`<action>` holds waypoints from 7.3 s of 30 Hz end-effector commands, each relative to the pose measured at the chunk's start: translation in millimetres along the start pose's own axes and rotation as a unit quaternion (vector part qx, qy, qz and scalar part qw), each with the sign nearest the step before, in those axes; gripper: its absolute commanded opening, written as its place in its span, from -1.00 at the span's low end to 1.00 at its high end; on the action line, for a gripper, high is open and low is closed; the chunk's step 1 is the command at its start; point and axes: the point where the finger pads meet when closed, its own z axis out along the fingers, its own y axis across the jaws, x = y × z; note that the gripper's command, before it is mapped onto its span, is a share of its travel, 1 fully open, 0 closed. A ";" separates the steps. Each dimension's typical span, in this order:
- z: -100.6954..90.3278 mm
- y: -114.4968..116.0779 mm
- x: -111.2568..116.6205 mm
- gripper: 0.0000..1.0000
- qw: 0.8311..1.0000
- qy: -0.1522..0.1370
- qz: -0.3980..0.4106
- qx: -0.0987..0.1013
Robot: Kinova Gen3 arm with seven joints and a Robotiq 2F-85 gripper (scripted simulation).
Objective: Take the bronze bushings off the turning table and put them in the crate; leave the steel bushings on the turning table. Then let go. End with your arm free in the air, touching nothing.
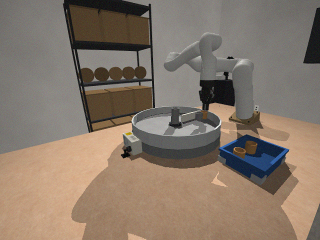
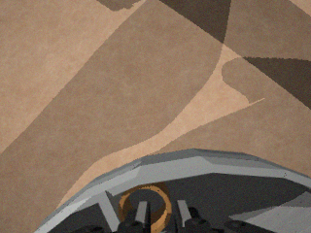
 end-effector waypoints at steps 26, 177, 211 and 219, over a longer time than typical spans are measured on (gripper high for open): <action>8.0 0.0 -0.1 -0.64 1.000 0.000 0.000 0.000; 20.5 3.4 -0.6 -1.00 1.000 0.002 0.002 -0.005; 12.5 7.1 -1.1 -1.00 1.000 0.001 0.001 -0.001; 12.5 7.1 -1.1 -1.00 1.000 0.001 0.001 -0.001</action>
